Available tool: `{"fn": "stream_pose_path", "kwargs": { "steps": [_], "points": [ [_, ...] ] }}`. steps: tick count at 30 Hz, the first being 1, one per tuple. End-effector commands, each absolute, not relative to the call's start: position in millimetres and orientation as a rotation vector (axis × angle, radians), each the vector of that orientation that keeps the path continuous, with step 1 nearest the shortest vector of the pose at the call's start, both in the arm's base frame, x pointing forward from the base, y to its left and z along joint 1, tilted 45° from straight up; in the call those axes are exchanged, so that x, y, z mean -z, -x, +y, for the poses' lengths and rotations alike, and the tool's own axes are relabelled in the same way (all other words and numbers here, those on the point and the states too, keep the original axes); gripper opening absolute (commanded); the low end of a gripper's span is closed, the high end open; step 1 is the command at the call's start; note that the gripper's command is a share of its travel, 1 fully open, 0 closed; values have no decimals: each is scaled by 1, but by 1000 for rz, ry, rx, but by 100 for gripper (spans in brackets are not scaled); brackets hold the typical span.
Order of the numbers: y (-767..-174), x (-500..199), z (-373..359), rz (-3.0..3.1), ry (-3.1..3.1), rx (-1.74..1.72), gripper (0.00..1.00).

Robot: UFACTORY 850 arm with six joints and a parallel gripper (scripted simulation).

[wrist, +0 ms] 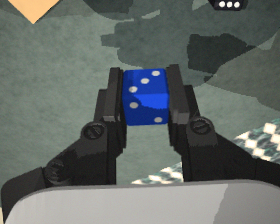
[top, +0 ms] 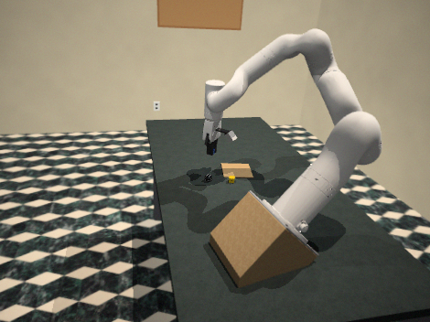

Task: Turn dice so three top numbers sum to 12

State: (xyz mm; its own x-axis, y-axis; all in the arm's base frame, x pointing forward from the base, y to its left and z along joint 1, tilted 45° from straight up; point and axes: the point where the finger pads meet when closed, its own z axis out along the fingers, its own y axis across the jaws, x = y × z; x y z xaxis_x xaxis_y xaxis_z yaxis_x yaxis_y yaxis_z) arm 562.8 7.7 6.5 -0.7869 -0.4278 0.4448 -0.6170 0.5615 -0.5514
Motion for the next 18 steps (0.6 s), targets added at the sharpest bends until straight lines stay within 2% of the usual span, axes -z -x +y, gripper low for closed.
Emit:
{"fn": "stream_pose_path", "kwargs": {
  "steps": [1,18],
  "points": [
    [-548,-32,-13,-2412,-1067,-994,21],
    [-500,-84,-61,-2064,-1484,-847,21]
  ]
}}
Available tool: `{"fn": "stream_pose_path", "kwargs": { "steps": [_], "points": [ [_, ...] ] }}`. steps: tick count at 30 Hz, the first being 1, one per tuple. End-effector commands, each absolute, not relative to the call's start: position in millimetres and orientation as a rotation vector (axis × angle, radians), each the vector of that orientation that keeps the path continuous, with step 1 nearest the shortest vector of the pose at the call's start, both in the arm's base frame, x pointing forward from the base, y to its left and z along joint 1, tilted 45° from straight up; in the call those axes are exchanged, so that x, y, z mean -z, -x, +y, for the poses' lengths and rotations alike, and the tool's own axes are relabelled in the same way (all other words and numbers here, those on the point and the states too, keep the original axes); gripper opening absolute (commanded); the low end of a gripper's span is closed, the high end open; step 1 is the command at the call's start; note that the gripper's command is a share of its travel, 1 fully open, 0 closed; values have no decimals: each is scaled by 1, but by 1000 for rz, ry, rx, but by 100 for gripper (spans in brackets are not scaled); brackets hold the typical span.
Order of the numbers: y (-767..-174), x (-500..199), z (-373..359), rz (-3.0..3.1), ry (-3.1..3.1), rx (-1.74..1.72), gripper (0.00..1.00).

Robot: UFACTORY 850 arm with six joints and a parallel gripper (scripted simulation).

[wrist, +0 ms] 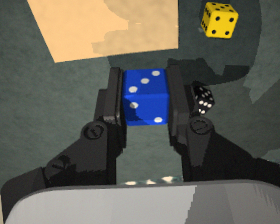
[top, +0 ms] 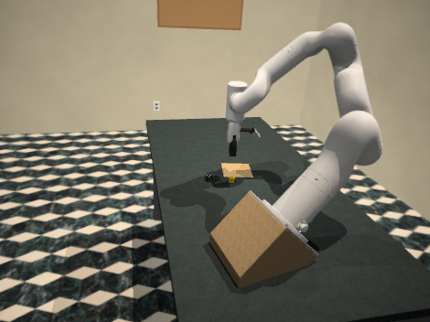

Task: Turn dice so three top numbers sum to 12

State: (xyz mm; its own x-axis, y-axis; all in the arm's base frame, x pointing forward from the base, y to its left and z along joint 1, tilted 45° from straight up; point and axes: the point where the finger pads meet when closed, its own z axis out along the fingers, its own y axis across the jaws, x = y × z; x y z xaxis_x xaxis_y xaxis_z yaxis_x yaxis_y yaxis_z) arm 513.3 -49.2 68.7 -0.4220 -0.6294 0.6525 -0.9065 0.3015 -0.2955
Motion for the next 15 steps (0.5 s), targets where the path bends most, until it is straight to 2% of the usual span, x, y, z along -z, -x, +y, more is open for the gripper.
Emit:
{"fn": "stream_pose_path", "kwargs": {
  "steps": [1,15],
  "points": [
    [-494,-89,-66,-2024,-1524,-829,21],
    [-488,-93,-70,-1987,-1559,-813,21]
  ]
}}
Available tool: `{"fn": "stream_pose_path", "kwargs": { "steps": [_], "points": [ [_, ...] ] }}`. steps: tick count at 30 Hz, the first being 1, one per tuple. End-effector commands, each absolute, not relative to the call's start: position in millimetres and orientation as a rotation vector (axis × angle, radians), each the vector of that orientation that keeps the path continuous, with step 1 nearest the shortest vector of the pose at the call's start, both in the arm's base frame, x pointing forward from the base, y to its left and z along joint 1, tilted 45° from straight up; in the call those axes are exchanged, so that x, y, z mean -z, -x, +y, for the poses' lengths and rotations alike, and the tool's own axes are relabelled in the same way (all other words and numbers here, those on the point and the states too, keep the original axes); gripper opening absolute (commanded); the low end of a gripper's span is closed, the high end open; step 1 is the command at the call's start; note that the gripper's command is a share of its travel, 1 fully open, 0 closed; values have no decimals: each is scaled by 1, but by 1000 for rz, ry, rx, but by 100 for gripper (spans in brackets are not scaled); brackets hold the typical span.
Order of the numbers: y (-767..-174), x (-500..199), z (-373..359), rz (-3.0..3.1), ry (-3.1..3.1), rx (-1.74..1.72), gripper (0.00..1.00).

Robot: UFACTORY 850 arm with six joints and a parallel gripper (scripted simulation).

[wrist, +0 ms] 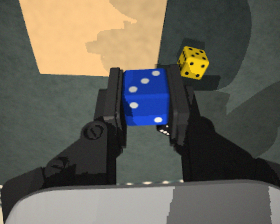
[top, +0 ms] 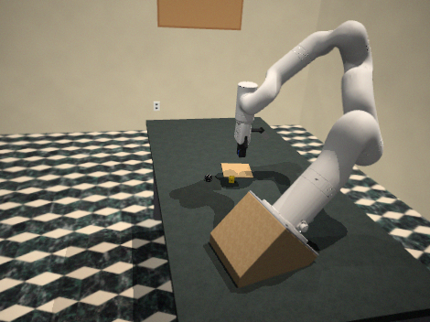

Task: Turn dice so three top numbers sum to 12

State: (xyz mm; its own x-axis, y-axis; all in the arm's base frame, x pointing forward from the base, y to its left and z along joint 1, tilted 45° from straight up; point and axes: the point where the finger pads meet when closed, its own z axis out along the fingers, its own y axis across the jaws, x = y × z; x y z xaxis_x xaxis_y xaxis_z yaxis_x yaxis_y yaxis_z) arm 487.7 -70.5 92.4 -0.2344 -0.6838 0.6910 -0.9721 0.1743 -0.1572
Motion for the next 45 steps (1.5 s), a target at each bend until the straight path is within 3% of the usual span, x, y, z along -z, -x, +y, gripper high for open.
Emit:
{"fn": "stream_pose_path", "kwargs": {
  "steps": [1,45],
  "points": [
    [-488,-93,-70,-1987,-1559,-813,21],
    [-487,-26,-138,-1987,-1560,-813,21]
  ]
}}
